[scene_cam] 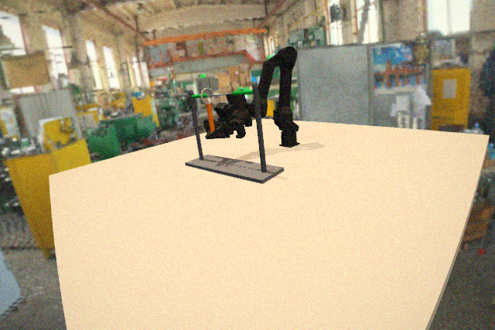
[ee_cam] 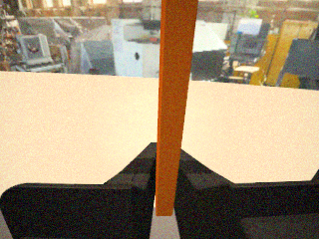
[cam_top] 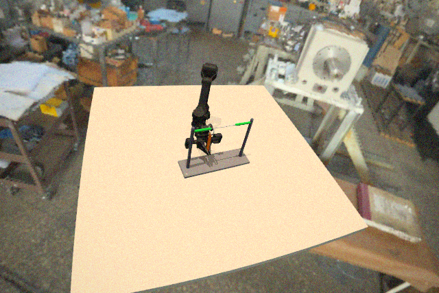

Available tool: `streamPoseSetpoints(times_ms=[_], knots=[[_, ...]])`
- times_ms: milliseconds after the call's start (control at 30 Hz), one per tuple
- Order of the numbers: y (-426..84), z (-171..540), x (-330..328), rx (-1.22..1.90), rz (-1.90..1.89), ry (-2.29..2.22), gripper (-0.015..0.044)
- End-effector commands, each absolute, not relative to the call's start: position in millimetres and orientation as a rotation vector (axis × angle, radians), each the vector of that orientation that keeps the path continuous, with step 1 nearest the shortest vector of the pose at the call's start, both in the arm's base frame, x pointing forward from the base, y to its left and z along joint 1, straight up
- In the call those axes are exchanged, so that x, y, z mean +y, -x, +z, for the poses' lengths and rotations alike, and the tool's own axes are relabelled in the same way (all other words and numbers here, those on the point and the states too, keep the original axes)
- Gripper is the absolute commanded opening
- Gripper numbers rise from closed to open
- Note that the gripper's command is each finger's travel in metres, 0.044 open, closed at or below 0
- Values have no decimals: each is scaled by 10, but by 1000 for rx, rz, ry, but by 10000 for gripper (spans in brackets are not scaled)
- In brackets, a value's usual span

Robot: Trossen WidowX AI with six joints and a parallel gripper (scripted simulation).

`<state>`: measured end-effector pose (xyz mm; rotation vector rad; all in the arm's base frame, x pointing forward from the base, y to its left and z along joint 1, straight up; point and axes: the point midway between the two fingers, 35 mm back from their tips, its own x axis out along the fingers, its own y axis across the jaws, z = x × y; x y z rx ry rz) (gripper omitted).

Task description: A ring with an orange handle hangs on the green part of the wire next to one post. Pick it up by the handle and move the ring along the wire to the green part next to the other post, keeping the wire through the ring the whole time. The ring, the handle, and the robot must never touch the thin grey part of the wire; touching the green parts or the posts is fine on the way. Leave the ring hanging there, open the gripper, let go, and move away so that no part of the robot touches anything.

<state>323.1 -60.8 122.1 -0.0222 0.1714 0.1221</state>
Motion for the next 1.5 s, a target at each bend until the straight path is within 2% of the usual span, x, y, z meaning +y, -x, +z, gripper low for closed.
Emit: streamPoseSetpoints(times_ms=[0,1467], knots=[[-3222,1245,-570,166,117,22,-150],[-3178,1238,-162,170,102,39,-150]])
